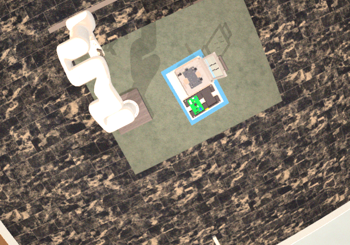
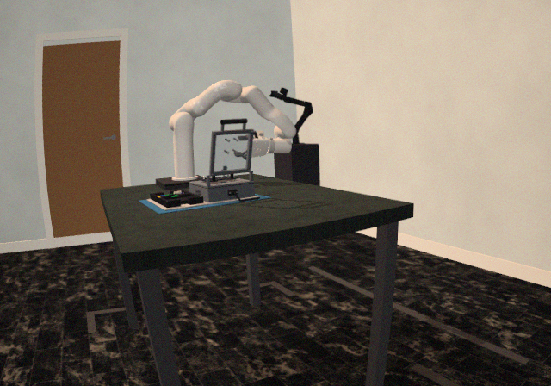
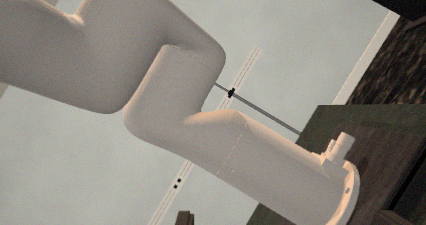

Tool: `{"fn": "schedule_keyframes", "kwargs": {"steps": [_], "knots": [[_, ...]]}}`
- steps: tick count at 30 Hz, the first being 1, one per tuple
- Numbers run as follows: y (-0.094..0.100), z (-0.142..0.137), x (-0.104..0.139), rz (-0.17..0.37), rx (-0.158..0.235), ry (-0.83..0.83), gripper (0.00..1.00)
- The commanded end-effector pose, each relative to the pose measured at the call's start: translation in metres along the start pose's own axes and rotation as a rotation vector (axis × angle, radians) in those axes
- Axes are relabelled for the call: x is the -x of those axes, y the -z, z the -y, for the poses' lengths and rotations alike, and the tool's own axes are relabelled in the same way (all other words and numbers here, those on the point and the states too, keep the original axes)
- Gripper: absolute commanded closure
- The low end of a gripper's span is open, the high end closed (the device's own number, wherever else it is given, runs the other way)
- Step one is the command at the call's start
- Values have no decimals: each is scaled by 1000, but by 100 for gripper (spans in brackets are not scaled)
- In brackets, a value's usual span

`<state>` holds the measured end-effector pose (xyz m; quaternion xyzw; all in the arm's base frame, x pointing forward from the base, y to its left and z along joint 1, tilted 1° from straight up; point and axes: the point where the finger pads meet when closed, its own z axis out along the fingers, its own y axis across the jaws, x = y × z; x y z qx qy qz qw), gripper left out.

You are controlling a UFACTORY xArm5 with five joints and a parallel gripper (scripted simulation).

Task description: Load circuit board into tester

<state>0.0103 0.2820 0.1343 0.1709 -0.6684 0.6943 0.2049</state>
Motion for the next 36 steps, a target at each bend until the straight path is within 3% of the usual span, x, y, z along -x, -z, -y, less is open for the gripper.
{"fn": "schedule_keyframes", "kwargs": {"steps": [1,18,21,24,27,32,34,35,36], "knots": [[1,1,0,1,2,0,0],[1,1,0,1,3,0,0],[1,3,3,-4,18,0,0],[3,10,14,-26,78,0,0],[4,26,38,-70,197,-7,0],[3,47,69,-126,346,-28,0],[3,47,69,-126,346,-28,0],[1,57,84,-152,416,-41,0],[0,62,91,-166,450,-49,0]]}}
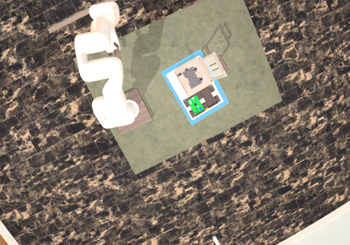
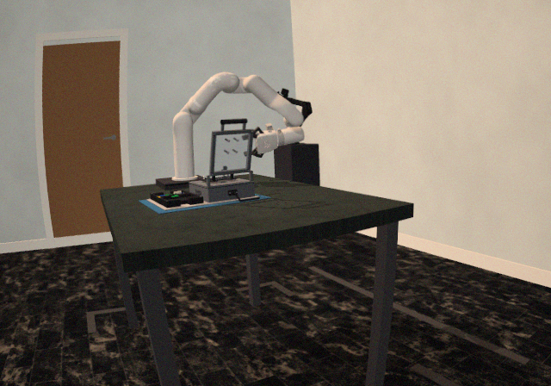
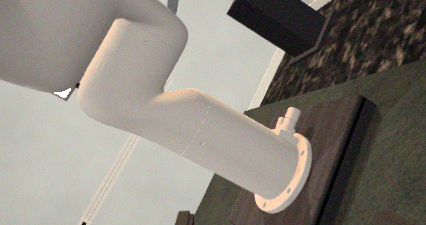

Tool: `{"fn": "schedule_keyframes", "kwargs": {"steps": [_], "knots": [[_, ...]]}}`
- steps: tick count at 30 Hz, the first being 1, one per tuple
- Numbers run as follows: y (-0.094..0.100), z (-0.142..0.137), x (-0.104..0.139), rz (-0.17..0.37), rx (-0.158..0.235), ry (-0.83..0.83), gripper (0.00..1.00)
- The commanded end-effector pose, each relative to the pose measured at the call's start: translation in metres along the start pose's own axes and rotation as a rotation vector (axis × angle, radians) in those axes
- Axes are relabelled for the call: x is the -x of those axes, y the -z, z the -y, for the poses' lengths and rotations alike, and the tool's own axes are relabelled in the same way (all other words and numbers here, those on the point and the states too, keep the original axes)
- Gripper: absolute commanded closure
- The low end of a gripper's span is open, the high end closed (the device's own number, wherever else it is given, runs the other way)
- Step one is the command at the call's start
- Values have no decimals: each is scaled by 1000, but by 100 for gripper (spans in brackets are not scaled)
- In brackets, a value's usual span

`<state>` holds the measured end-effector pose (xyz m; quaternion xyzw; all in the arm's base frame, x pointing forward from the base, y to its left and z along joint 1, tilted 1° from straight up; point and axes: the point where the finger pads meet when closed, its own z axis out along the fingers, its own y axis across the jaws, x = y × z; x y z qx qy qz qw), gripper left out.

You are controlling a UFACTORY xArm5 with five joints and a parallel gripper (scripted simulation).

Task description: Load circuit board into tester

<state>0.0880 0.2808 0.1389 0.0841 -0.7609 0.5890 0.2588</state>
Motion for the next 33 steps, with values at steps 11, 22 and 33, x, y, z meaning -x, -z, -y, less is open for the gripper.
{"fn": "schedule_keyframes", "kwargs": {"steps": [11,22,33], "knots": [[8,64,92,-149,419,-115,0],[-7,115,151,-239,675,-248,0],[-42,176,208,-325,922,-432,0]]}}
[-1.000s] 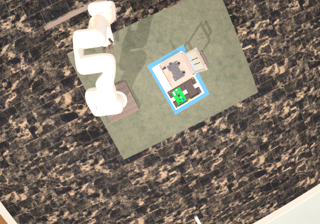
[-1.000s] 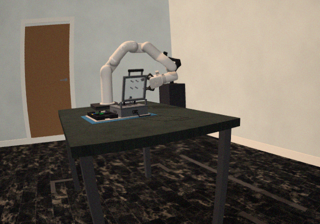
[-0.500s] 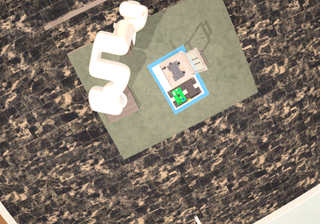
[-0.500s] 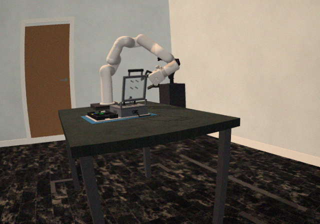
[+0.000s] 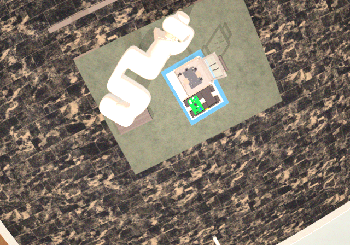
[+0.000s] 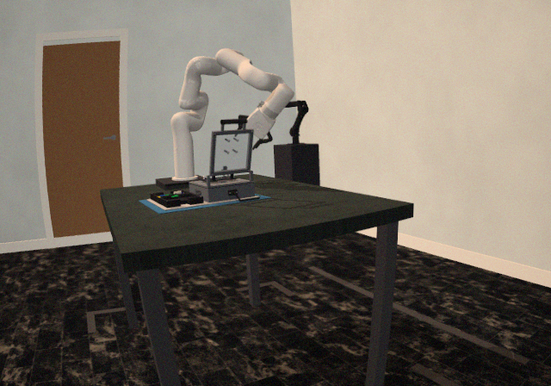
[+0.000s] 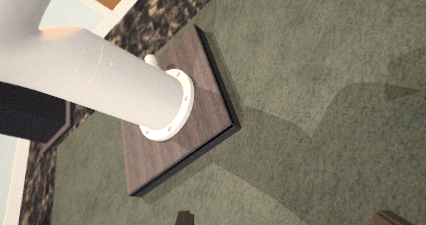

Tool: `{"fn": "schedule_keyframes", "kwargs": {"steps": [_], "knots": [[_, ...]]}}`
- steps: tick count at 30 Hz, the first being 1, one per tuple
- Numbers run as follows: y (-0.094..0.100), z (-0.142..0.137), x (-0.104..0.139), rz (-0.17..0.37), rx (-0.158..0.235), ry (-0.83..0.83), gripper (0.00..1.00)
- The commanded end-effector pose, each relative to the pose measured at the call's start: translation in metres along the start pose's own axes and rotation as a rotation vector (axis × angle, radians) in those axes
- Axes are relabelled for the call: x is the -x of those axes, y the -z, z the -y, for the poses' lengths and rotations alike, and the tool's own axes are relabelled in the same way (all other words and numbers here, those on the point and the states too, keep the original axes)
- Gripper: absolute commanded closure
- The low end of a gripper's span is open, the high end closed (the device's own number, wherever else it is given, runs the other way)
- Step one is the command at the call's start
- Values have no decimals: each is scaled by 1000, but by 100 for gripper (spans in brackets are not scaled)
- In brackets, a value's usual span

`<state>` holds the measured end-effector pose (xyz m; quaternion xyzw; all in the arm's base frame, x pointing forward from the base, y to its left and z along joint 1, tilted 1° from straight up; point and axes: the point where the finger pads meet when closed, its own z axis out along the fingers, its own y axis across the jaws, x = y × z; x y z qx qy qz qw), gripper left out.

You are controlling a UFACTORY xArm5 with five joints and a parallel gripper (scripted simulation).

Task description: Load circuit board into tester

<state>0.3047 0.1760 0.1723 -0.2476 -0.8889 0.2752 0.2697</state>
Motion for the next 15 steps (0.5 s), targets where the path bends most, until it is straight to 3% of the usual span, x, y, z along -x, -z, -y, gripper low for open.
{"fn": "schedule_keyframes", "kwargs": {"steps": [1,14,15], "knots": [[13,17,33,-19,109,-71,0],[31,84,115,-49,375,-305,0],[31,84,115,-49,375,-305,0]]}}
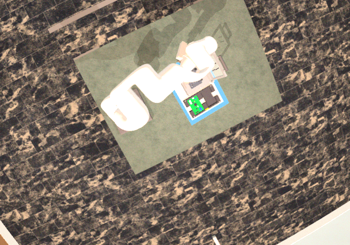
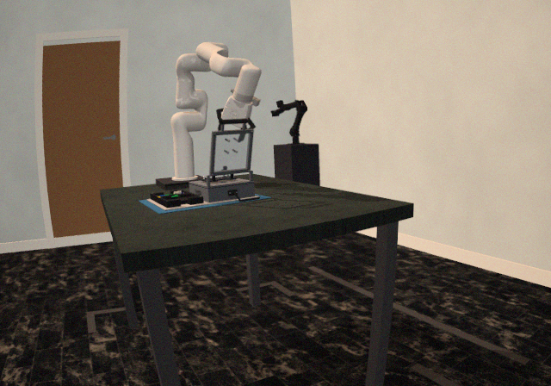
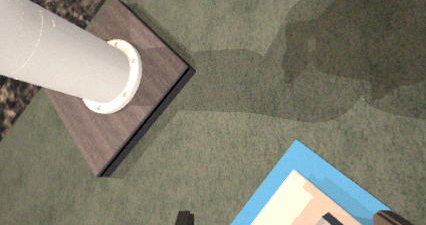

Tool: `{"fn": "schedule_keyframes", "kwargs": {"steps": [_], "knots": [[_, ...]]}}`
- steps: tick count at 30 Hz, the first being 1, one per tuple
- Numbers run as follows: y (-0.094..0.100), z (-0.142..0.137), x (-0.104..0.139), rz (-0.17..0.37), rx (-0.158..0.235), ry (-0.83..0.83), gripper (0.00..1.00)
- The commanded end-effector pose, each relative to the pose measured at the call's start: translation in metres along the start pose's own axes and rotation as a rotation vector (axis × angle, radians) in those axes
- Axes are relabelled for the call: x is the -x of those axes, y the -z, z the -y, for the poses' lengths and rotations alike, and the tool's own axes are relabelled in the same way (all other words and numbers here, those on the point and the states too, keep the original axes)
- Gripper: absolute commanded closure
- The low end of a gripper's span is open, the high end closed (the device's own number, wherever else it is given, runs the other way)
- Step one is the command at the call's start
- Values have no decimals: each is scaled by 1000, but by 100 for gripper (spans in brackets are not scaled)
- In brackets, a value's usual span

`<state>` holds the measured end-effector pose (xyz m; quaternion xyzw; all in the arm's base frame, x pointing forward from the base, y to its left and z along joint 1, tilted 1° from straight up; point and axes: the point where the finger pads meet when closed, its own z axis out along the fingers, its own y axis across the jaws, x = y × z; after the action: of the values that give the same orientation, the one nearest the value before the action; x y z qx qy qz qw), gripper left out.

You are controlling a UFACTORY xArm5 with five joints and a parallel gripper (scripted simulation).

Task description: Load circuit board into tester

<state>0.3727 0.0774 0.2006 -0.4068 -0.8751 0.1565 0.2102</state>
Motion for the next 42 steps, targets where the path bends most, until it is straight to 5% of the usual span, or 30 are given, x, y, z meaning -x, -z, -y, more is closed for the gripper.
{"fn": "schedule_keyframes", "kwargs": {"steps": [1,2,16,18,19,28,42], "knots": [[9,8,20,0,55,-43,0],[17,20,41,0,111,-100,0],[45,94,128,26,347,-370,0],[45,94,128,26,347,-370,0],[49,111,143,36,387,-422,0],[59,177,186,81,512,-607,0],[61,193,194,93,537,-647,0]]}}
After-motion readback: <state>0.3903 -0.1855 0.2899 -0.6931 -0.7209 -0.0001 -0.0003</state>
